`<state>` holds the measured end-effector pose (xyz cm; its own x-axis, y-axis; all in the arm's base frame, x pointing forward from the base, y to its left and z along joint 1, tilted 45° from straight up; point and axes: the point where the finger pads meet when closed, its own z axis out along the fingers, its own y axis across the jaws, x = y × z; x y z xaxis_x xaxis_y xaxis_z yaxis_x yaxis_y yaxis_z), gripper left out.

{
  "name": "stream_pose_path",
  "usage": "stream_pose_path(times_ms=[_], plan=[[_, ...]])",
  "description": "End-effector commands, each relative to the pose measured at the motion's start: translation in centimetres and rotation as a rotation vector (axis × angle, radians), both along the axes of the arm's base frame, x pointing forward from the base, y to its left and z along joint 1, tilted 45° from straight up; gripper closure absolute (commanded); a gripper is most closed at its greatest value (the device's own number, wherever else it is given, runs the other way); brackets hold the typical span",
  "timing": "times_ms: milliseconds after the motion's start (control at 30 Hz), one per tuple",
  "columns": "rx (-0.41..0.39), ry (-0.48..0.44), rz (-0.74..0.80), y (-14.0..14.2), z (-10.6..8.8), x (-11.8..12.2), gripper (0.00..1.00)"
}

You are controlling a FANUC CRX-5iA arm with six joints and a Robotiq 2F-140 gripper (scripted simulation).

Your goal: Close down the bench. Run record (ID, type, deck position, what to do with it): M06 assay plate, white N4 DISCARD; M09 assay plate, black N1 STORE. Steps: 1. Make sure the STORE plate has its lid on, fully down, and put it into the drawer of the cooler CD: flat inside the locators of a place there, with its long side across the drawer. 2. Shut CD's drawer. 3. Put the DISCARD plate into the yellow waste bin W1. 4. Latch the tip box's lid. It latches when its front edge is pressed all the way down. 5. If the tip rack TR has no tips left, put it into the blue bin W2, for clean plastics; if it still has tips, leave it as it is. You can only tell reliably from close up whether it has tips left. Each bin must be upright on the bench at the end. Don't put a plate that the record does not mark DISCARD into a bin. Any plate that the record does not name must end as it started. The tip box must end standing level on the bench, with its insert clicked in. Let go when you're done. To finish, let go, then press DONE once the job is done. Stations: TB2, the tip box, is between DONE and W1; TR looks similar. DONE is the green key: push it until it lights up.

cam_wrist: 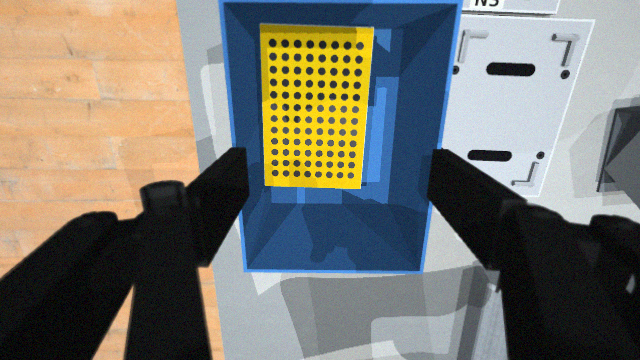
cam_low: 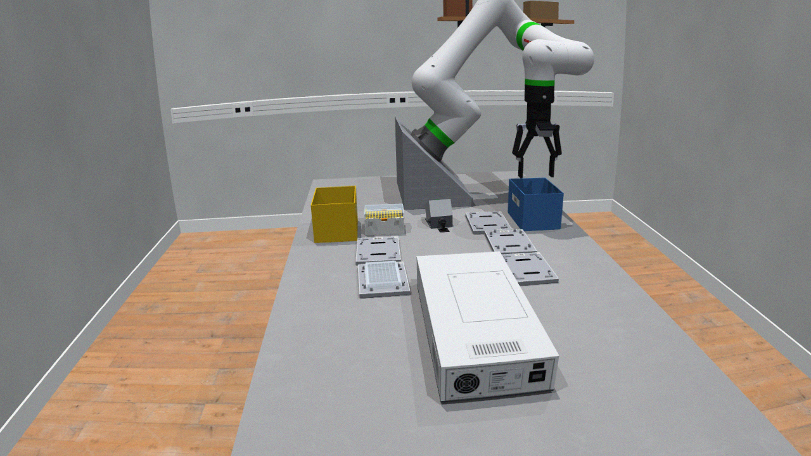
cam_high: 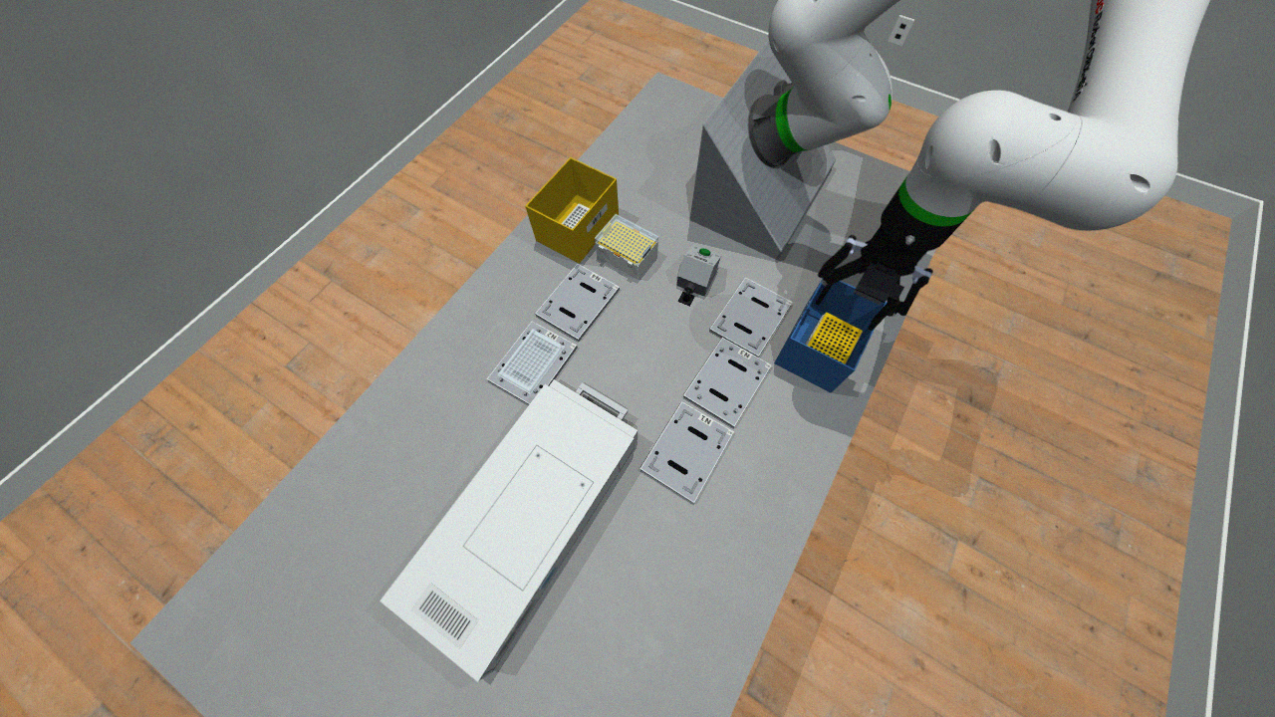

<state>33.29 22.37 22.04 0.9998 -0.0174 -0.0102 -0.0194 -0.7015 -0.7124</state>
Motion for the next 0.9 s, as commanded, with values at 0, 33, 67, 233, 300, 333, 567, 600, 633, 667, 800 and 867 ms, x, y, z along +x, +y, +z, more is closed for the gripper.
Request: stream_pose_path(times_ms=[0,33,67,233,300,333,567,600,633,667,800,867], plan=[[0.000,-0.001,-0.001,-0.2,0.2,0.0,0.30],[0.000,-0.001,0.000,-0.3,0.3,0.0,0.30],[0.000,-0.001,-0.001,-0.4,0.4,0.0,0.30],[0.000,-0.001,-0.001,-0.9,0.9,0.0,0.30],[0.000,-0.001,-0.001,-1.1,1.0,0.0,0.30],[0.000,-0.001,-0.001,-1.1,1.1,0.0,0.30],[0.000,-0.025,0.023,-1.4,0.8,0.0,0.31],[-0.001,-0.049,0.046,-1.7,0.5,-0.1,0.31],[-0.001,-0.072,0.070,-2.0,0.3,-0.2,0.32],[-0.001,-0.076,0.073,-2.2,0.0,-0.2,0.32],[-0.001,-0.076,0.073,-3.4,-1.1,-0.5,0.34],[-0.001,-0.076,0.073,-4.0,-1.6,-0.6,0.35]])
